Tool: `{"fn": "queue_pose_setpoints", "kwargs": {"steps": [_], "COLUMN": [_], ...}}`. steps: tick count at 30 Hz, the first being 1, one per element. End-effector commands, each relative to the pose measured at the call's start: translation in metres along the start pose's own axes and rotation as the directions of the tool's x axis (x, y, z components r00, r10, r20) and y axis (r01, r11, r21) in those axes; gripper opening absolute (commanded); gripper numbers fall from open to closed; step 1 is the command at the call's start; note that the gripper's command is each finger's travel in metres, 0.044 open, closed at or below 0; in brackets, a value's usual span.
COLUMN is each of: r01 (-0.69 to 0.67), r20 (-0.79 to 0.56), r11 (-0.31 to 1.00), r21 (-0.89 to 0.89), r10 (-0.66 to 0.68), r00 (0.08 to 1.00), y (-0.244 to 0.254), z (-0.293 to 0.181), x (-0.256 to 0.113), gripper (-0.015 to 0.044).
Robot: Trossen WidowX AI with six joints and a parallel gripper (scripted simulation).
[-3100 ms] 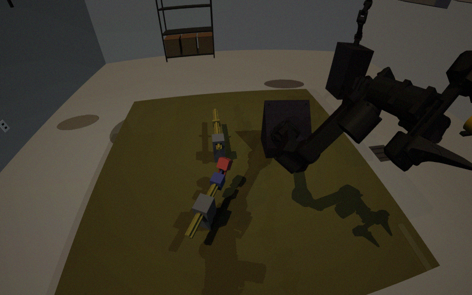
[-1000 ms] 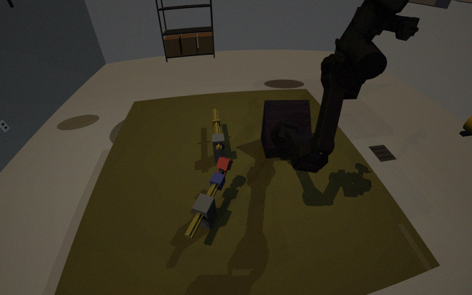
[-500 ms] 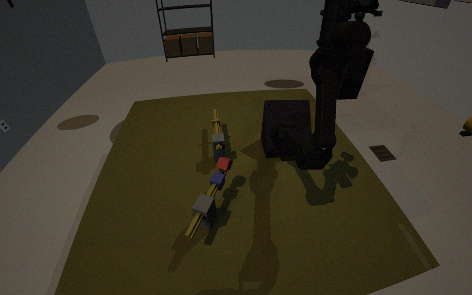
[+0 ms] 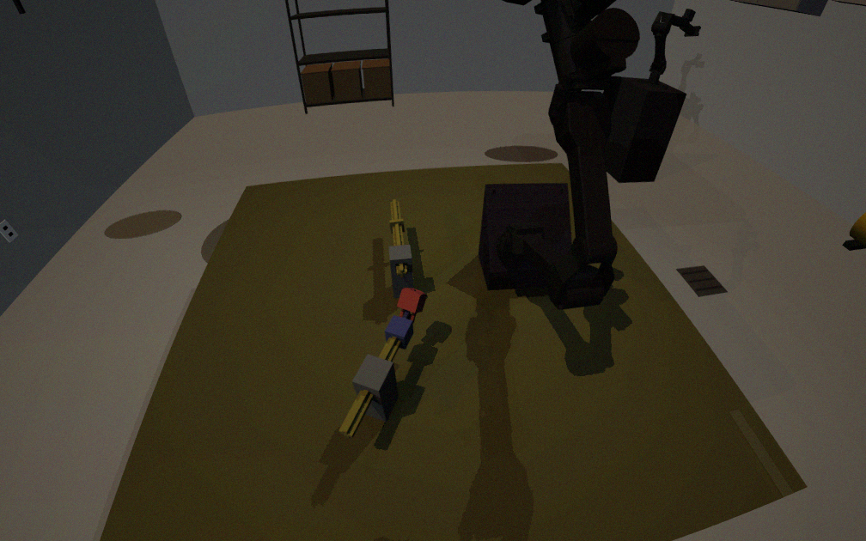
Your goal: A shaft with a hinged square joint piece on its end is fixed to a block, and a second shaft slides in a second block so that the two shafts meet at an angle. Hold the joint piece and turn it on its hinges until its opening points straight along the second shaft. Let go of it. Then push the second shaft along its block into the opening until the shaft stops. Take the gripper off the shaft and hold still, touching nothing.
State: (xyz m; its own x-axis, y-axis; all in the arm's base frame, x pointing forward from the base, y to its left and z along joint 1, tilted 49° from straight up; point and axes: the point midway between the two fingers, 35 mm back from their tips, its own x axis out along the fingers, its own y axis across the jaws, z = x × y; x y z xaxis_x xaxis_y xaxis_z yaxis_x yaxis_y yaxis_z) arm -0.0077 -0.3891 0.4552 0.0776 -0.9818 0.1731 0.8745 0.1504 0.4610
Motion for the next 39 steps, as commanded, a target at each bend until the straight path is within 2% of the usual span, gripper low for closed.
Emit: {"fn": "queue_pose_setpoints", "kwargs": {"steps": [1,9,18,29,39], "r01": [-0.028,-0.116,-0.268,-0.482,-0.651], "r20": [-0.148,-0.39,-0.63,-0.85,-0.962], "r11": [0.998,0.983,0.945,0.864,0.759], "r21": [-0.061,-0.145,-0.19,-0.146,-0.01], "r10": [0.018,0.05,0.092,0.14,0.171], "r00": [0.989,0.919,0.771,0.508,0.214], "y": [0.004,0.014,0.028,0.046,0.061], "z": [-0.04,-0.106,-0.173,-0.242,-0.288], "x": [0.002,-0.005,-0.029,-0.079,-0.138], "gripper": [0.044,0.044,0.044,0.044,0.044]}}
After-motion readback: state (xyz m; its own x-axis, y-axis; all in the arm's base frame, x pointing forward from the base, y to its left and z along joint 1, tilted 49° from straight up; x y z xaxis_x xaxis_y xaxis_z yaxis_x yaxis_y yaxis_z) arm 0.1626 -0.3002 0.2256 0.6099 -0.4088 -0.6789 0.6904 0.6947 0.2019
